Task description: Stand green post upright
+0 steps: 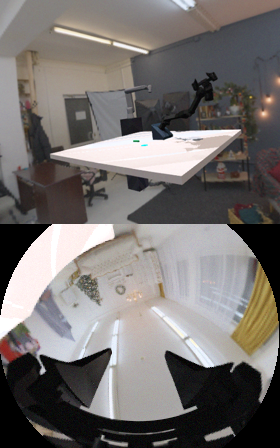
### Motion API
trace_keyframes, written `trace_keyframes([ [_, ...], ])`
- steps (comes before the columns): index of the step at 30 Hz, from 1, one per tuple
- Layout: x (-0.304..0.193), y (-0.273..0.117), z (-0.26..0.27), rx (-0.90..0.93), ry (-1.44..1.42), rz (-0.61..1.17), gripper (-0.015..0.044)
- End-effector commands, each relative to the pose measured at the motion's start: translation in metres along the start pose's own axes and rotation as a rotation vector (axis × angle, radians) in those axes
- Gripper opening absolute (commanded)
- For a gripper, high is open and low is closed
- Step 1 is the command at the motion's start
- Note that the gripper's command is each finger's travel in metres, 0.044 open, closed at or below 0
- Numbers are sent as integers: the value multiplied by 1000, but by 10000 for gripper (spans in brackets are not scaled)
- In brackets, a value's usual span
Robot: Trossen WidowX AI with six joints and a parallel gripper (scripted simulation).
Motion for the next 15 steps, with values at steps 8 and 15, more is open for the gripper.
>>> trace_keyframes([
  [8,-49,-12,-18,-64,173,8,233],
  [15,-121,-25,-30,-143,417,28,233],
])
Point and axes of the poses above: the point midway between the two fingers, 35 mm back from their tips, its own y axis out along the fingers, its own z axis across the jaws, x = y × z, the point moved 4 cm from there along -y, back along the fingers, and after that the axes turned 7 degrees about y, right-handed, at the moved point
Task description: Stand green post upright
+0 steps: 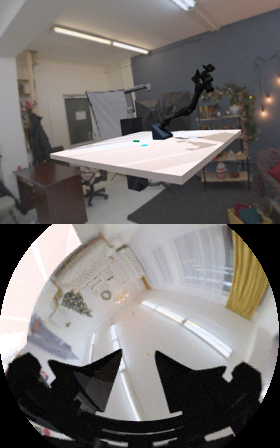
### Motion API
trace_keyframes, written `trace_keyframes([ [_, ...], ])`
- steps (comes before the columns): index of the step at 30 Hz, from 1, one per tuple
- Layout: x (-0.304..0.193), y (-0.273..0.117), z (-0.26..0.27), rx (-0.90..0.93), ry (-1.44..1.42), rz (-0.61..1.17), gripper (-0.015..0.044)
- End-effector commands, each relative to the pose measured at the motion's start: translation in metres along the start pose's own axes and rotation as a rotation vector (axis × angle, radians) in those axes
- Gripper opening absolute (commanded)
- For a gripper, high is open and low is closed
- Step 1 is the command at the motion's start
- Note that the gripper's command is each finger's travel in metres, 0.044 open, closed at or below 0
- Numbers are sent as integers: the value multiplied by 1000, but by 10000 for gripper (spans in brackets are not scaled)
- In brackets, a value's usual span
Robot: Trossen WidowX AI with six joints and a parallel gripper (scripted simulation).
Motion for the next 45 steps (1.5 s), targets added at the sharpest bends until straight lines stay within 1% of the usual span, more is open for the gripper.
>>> trace_keyframes([
  [1,-47,-6,-19,-50,155,22,233],
  [12,-162,-14,-38,-148,533,87,233],
  [23,-278,-13,-16,-211,899,194,233],
  [33,-376,-9,39,-226,1236,339,233],
  [45,-466,-2,141,-201,1611,568,233],
])
Point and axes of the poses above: the point midway between the two fingers, 35 mm back from their tips, its own y axis out along the fingers, its own z axis across the jaws, x = y × z, the point moved 4 cm from there along -y, back along the fingers, and after that the axes turned 7 degrees about y, right-handed, at the moved point
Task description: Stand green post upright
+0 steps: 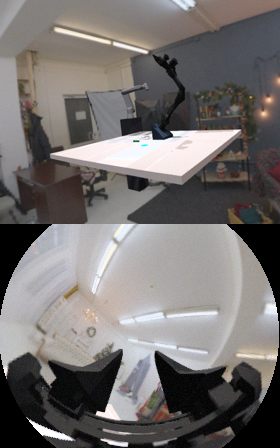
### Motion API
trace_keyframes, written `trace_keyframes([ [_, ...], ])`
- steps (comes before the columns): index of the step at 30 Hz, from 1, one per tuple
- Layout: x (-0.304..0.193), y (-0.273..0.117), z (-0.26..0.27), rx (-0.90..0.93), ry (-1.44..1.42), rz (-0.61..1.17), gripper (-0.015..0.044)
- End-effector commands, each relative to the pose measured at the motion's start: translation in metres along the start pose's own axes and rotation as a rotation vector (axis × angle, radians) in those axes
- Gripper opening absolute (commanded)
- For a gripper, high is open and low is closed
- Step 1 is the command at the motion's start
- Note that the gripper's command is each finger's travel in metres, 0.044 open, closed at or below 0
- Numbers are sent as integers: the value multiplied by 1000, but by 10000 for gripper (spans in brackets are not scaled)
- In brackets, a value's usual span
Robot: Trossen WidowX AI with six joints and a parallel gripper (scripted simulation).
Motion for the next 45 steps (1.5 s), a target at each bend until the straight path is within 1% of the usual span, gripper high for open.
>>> trace_keyframes([
  [1,-40,20,-21,-30,127,94,233],
  [12,-155,60,-53,-110,407,363,233],
  [23,-277,75,-57,-208,639,670,233],
  [34,-394,62,-39,-327,814,1010,233],
  [45,-494,21,-5,-468,924,1377,233],
])
Point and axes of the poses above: the point midway between the two fingers, 35 mm back from their tips, its own y axis out along the fingers, its own z axis across the jaws, x = y × z, the point moved 4 cm from there along -y, back along the fingers, and after that the axes turned 7 degrees about y, right-handed, at the moved point
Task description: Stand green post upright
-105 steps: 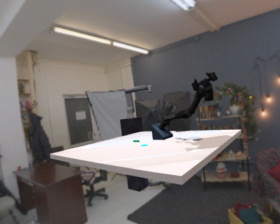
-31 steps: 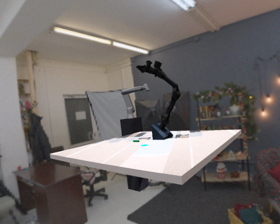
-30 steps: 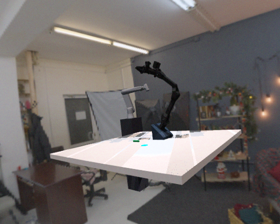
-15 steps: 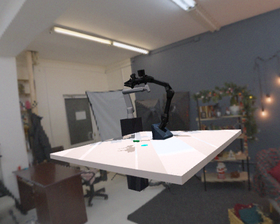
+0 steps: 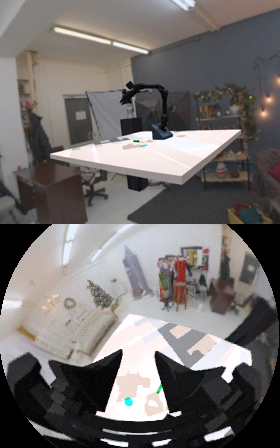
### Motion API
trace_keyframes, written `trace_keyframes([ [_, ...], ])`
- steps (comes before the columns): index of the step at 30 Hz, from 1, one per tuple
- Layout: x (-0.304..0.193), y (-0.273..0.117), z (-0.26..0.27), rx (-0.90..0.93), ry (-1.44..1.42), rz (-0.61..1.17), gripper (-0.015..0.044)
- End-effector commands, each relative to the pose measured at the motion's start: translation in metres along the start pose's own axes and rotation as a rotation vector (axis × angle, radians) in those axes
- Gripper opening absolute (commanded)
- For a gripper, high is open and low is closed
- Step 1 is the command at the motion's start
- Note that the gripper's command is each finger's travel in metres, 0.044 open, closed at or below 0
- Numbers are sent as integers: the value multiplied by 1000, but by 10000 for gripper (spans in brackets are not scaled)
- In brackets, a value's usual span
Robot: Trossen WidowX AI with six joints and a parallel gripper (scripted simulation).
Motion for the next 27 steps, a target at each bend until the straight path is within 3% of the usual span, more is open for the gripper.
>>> trace_keyframes([
  [1,-25,30,-18,-89,63,117,233],
  [14,-112,92,-73,-392,210,468,233],
  [22,-165,107,-103,-595,280,663,233],
  [27,-174,109,-108,-632,291,695,233],
])
Point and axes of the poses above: the point midway between the two fingers, 35 mm back from their tips, its own y axis out along the fingers, its own z axis across the jaws, x = y × z, the point moved 4 cm from there along -y, back along the fingers, and after that the axes turned 7 degrees about y, right-handed, at the moved point
